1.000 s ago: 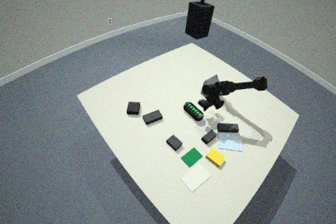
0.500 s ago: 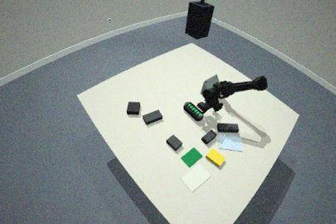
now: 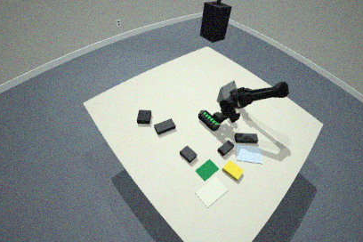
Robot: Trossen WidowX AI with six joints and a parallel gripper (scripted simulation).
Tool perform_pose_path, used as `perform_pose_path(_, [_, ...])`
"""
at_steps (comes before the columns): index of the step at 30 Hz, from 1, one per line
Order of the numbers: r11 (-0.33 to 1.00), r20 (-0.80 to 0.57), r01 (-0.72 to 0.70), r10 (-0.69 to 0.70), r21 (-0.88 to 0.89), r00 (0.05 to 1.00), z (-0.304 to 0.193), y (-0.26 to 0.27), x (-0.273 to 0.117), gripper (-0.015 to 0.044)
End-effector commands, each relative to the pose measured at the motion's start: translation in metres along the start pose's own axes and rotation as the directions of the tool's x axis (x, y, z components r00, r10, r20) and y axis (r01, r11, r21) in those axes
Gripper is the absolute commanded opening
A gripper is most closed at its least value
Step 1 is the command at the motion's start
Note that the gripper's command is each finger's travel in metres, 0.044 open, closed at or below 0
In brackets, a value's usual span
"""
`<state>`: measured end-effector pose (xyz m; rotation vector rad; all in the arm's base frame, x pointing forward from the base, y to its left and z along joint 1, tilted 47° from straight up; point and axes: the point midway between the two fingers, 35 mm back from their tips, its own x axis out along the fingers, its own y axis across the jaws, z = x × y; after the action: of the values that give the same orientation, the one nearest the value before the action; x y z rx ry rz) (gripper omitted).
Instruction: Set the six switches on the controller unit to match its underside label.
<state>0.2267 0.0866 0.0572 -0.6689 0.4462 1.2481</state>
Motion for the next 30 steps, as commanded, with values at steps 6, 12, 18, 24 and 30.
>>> perform_pose_path(6, [1.0, -0.005, 0.0, 0.0, 0.005, 1.0, -0.001, -0.002, 0.001, 0.0])
perform_pose_path(12, [1.0, -0.005, 0.0, 0.0, 0.005, 1.0, -0.001, -0.004, 0.002, 0.0])
perform_pose_path(18, [1.0, -0.005, 0.0, 0.0, 0.004, 1.0, -0.001, -0.007, 0.003, 0.0])
perform_pose_path(24, [1.0, -0.005, 0.0, 0.0, 0.004, 1.0, -0.001, -0.009, 0.003, 0.0])
perform_pose_path(30, [1.0, -0.005, 0.0, 0.0, 0.004, 1.0, -0.001, -0.011, 0.004, 0.0])
